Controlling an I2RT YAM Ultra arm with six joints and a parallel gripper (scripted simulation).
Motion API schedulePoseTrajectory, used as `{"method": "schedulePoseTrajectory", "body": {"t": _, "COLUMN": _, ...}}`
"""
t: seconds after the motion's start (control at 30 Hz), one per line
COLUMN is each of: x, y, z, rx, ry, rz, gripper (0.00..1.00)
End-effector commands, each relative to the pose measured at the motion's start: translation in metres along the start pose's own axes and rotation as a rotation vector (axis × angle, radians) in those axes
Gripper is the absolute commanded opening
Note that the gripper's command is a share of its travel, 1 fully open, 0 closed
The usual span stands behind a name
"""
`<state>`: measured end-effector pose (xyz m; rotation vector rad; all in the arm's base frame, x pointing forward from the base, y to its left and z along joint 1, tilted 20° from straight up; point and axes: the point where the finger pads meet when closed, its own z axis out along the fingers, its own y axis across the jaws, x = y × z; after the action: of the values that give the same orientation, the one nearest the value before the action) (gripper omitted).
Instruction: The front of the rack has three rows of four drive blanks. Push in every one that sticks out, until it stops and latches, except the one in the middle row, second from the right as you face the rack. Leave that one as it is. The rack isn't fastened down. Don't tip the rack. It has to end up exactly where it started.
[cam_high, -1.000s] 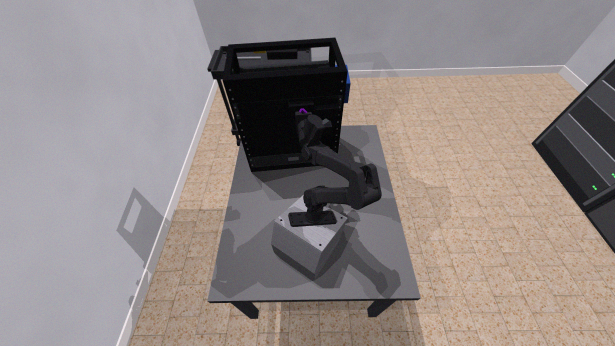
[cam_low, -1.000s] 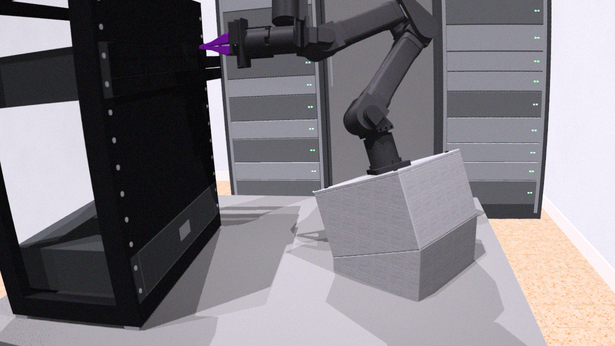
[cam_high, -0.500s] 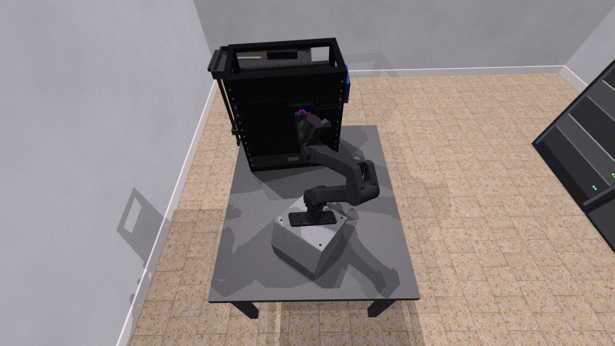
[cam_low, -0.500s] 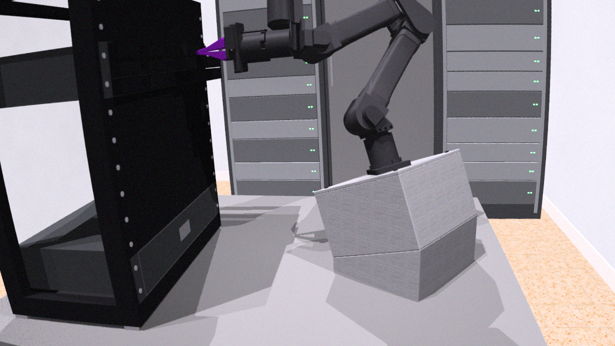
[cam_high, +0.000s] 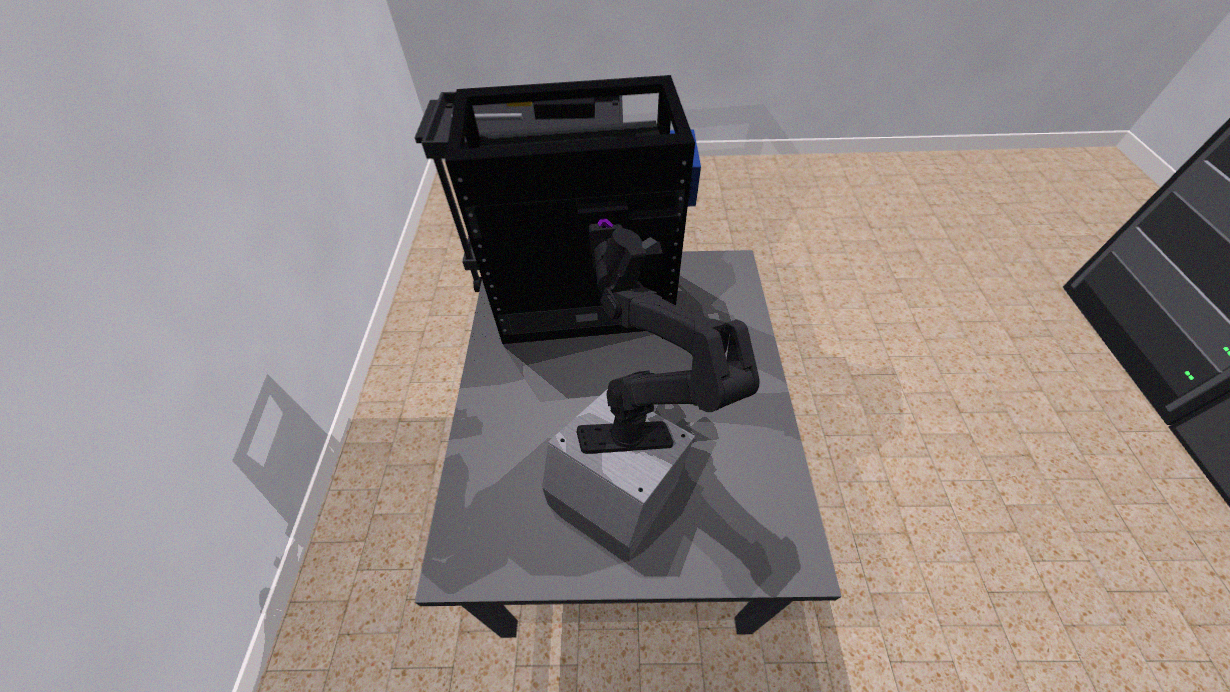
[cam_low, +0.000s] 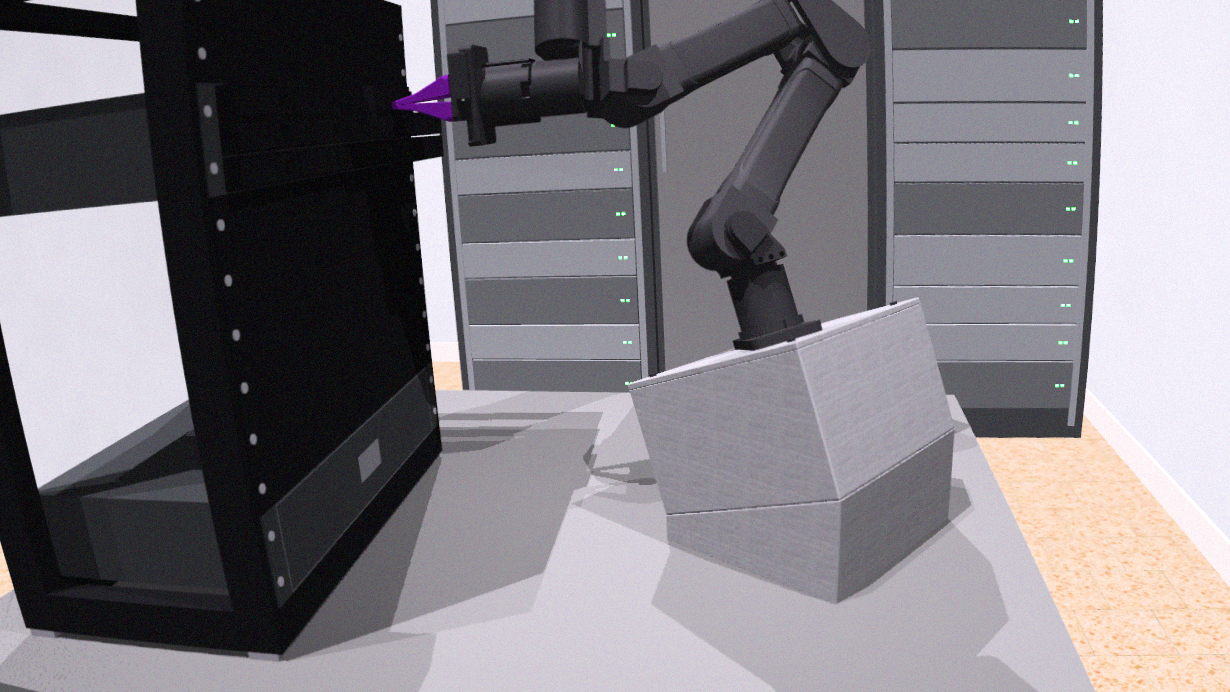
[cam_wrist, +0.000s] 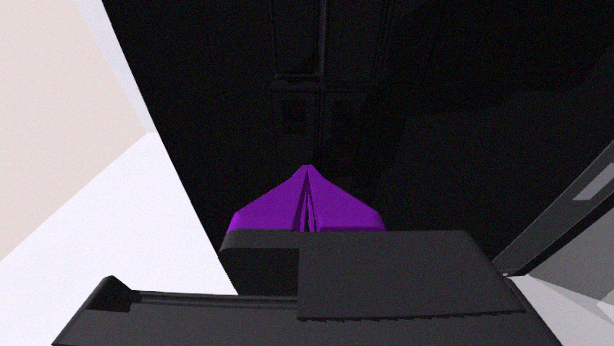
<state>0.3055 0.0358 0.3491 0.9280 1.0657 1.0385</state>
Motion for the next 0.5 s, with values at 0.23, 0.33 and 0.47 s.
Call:
{"method": "schedulePoseTrajectory", "body": {"t": 0.23, "x": -0.002, "y": 0.023, "z": 0.013, "rx": -0.04, "ry": 0.001, "rz": 0.016, "gripper": 0.0}}
{"method": "schedulePoseTrajectory", "body": {"t": 0.33, "x": -0.003, "y": 0.027, "z": 0.016, "rx": -0.045, "ry": 0.0, "rz": 0.018, "gripper": 0.0}}
{"method": "schedulePoseTrajectory", "body": {"t": 0.47, "x": -0.003, "y": 0.027, "z": 0.016, "rx": -0.045, "ry": 0.0, "rz": 0.016, "gripper": 0.0}}
